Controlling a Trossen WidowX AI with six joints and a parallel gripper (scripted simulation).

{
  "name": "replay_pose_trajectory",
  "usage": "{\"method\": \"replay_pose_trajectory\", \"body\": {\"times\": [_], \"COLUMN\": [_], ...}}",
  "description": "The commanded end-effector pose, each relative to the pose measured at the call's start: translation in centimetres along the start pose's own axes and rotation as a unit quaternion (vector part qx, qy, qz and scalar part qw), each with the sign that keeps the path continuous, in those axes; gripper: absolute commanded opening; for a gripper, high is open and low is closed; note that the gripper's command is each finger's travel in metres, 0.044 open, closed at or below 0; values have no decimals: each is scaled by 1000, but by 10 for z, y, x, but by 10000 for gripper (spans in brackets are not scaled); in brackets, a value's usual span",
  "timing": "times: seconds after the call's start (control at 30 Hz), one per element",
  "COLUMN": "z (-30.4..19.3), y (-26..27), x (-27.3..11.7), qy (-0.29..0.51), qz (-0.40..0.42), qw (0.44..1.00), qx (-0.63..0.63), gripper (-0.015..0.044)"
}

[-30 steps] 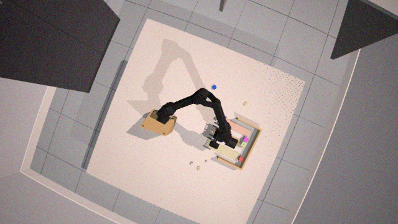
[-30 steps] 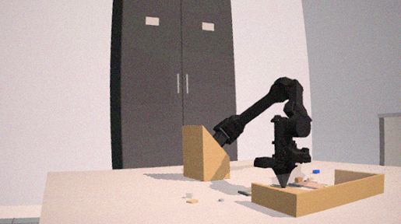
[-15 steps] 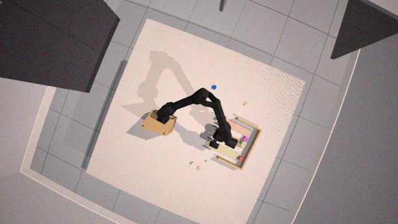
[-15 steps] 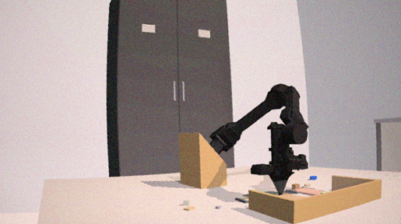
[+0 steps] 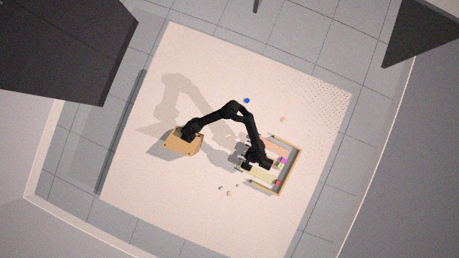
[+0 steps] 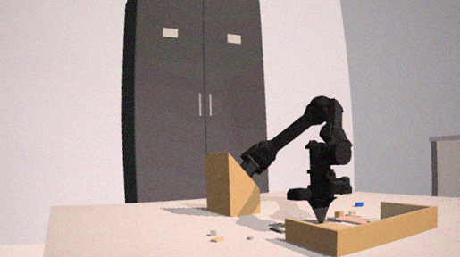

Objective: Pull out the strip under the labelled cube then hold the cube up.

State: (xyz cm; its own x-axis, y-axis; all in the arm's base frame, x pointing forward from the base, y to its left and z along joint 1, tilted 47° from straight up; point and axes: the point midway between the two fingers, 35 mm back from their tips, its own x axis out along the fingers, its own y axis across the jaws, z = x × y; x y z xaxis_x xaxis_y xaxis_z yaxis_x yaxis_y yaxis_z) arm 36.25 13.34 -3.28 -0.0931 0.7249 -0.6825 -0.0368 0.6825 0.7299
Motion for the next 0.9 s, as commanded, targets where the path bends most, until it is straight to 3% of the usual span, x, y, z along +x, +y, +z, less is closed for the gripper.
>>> {"method": "replay_pose_trajectory", "body": {"times": [0.0, 0.87], "z": [-11, -50], "y": [0, 0], "x": [3, 4], "qy": [7, 7], "qz": [2, 3], "qw": [1000, 1000], "qx": [4, 5], "gripper": [0, 0]}}
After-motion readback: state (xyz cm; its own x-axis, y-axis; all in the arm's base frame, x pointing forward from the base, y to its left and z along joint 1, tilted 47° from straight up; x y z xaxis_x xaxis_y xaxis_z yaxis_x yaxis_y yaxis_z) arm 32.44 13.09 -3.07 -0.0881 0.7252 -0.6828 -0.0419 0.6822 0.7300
